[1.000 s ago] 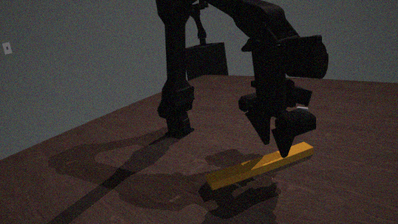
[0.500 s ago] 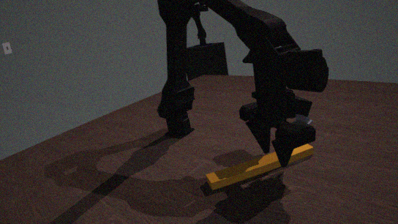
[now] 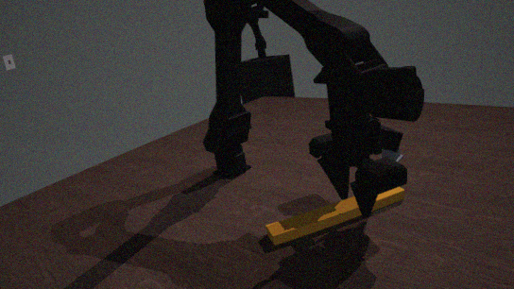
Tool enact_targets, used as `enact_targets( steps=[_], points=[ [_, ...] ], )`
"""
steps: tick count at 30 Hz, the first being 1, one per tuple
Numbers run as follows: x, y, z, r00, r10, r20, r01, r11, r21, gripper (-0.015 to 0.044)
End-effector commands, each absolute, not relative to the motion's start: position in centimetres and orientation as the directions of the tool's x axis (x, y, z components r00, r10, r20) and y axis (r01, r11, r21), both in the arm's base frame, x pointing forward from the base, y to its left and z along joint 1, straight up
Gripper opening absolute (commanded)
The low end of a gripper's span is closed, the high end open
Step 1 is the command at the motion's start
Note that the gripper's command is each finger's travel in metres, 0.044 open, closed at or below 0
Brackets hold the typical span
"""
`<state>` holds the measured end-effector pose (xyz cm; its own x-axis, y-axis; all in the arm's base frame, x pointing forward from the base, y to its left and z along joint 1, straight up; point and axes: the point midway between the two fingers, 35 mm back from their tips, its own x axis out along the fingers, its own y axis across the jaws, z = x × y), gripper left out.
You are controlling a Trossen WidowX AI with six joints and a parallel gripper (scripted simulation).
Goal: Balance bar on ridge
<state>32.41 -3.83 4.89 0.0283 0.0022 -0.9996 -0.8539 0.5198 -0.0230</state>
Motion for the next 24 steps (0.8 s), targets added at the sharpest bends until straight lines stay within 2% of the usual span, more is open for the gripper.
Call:
enact_targets(
  steps=[1, 5, 12, 15, 24],
  points=[
    [32.4, -3.8, 4.9, 0.028, 0.002, -1.0, -0.854, 0.52, -0.023, 0.0236],
    [32.4, -3.8, 4.9, 0.028, 0.002, -1.0, -0.854, 0.52, -0.023, 0.0131],
    [32.4, -3.8, 4.9, 0.028, 0.002, -1.0, -0.854, 0.52, -0.023, 0.0085],
    [32.5, -3.8, 5.3, 0.028, 0.002, -1.0, -0.854, 0.52, -0.023, 0.0006],
    [32.7, -3.9, 7.6, 0.028, 0.001, -1.0, -0.853, 0.522, -0.024, 0.0]
  ],
)
